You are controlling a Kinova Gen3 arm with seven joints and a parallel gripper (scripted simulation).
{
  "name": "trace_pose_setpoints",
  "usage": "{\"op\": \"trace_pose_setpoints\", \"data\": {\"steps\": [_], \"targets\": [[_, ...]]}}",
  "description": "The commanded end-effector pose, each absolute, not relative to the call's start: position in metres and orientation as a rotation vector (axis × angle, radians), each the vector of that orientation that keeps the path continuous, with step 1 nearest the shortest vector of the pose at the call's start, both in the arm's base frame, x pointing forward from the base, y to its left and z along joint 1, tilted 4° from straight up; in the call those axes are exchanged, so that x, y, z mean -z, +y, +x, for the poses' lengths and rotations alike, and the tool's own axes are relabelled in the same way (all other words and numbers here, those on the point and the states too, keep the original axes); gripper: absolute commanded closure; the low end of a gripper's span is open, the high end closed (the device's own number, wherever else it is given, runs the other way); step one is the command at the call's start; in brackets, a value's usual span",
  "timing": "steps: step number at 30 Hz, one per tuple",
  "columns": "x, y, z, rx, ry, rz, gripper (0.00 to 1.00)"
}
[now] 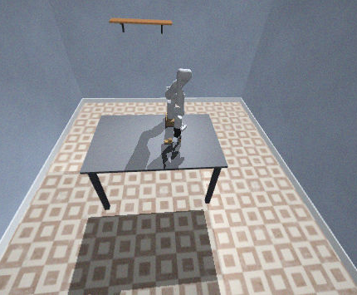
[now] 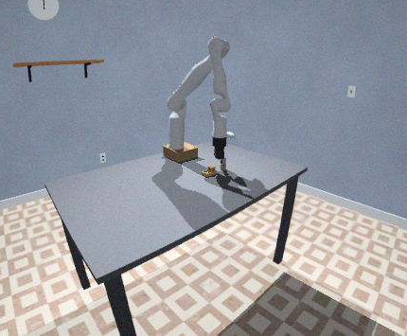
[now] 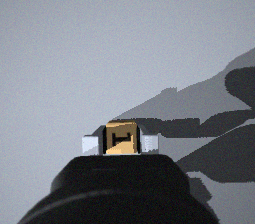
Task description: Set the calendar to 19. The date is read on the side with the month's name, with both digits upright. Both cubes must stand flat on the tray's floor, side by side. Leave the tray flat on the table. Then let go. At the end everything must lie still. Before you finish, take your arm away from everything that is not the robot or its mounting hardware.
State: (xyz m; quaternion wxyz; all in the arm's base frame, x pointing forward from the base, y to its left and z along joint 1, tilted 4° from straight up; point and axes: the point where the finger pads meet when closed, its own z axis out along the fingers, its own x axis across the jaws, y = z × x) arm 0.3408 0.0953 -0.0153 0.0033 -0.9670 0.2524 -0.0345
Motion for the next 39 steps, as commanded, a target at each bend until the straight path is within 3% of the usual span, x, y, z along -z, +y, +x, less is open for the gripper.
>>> {"op": "trace_pose_setpoints", "data": {"steps": [1,5,6,8,9,11,12,39], "targets": [[0.015,0.095,0.341,0.11,0.791,-3.031,0.37],[0.015,0.095,0.341,0.11,0.791,-3.031,0.31],[0.015,0.095,0.341,0.11,0.791,-3.031,0.25],[0.015,0.095,0.341,0.11,0.791,-3.031,0.25],[0.015,0.095,0.341,0.11,0.791,-3.031,0.19],[0.015,0.095,0.341,0.11,0.791,-3.031,0.19],[0.015,0.095,0.341,0.11,0.791,-3.031,0.13],[-0.01,0.096,0.339,0.11,0.791,-3.031,0.13]]}}
